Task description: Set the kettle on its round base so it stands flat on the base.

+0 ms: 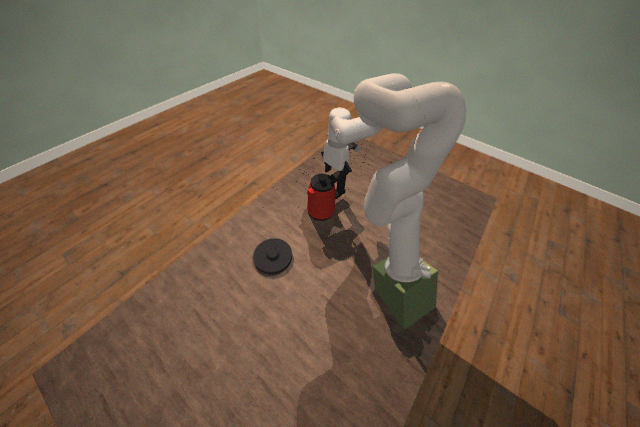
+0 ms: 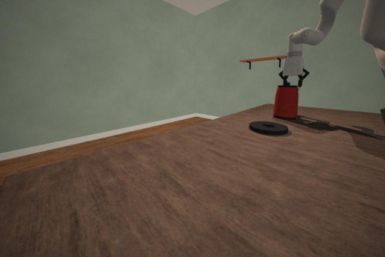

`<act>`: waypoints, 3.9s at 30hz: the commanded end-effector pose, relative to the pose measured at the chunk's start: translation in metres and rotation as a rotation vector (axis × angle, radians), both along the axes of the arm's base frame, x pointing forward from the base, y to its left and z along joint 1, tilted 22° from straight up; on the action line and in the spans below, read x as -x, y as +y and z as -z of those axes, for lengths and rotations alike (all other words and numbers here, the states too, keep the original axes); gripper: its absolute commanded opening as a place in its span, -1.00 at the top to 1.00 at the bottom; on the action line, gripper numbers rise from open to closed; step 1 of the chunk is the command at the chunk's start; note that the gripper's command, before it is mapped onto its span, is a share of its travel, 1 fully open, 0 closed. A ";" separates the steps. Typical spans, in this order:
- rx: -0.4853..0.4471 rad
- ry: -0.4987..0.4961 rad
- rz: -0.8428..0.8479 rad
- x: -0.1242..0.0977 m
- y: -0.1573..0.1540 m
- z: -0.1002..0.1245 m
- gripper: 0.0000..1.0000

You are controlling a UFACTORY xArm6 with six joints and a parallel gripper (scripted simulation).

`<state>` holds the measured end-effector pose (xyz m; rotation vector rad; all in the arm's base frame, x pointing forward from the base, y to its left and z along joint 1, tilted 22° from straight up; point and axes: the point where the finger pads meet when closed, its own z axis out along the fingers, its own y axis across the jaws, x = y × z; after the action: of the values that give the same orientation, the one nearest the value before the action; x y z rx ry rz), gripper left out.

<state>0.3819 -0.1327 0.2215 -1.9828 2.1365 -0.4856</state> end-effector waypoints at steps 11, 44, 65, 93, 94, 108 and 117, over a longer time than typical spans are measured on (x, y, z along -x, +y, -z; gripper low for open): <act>0.001 -0.004 0.000 -0.002 -0.001 -0.002 -0.63; 0.001 -0.004 0.000 -0.002 -0.001 -0.002 -0.63; 0.001 -0.004 0.000 -0.012 -0.004 0.022 -0.63; 0.001 -0.004 0.000 -0.014 -0.004 0.028 -0.63; 0.001 -0.004 0.000 -0.014 -0.004 0.028 -0.63; 0.001 -0.004 0.000 -0.014 -0.004 0.028 -0.63; 0.001 -0.004 0.000 -0.014 -0.004 0.028 1.00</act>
<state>0.3947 -0.1368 0.1918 -1.9828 2.1364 -0.4858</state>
